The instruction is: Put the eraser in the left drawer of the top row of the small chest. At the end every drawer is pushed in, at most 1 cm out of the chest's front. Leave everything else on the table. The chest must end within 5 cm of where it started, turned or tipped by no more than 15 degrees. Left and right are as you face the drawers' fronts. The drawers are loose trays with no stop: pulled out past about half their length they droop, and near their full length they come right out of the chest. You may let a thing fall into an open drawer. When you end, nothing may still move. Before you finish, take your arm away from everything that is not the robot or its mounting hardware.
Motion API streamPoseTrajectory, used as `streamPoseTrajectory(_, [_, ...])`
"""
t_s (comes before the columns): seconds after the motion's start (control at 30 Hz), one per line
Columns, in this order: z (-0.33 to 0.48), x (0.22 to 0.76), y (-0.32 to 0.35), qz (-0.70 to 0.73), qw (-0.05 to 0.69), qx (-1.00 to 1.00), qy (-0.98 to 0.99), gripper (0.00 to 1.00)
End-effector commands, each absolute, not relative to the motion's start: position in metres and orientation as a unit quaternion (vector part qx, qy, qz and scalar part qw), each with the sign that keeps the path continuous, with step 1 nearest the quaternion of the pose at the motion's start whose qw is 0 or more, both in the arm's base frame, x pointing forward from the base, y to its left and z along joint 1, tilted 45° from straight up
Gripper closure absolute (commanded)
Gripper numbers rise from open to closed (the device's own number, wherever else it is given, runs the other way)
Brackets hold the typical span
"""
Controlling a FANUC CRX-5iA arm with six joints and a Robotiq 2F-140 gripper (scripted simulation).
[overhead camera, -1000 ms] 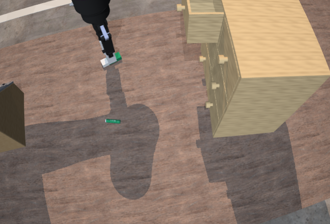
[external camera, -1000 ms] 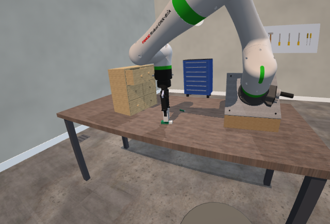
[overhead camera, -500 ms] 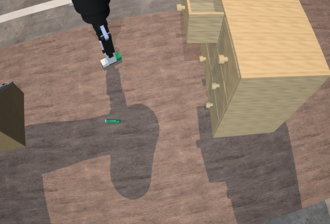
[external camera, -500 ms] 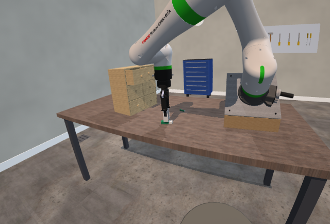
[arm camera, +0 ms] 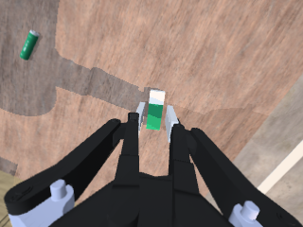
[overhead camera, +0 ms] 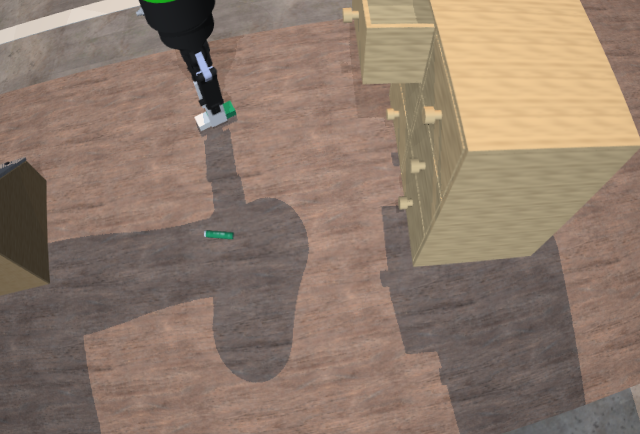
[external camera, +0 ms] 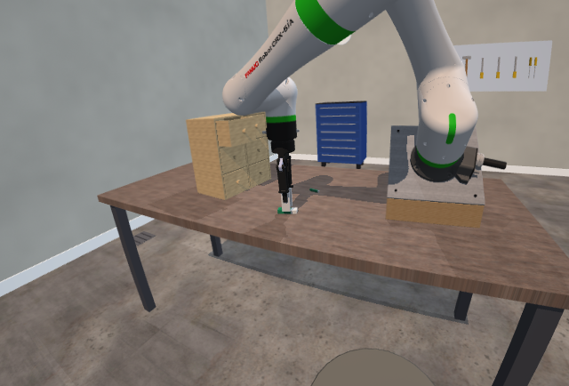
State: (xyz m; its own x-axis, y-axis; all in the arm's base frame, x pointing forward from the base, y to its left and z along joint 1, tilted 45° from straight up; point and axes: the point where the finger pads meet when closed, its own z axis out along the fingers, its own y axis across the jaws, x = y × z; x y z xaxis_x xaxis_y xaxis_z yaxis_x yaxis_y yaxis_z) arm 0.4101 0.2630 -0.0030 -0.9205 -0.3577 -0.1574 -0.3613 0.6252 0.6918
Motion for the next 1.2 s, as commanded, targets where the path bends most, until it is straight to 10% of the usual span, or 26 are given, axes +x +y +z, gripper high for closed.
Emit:
streamPoseTrajectory(0.0, [-0.0084,0.4093,0.2681,0.384,0.003,-0.199,0.901,0.77])
streamPoseTrajectory(1.17, [-0.0126,0.4084,0.2723,0.384,0.003,-0.199,0.901,0.89])
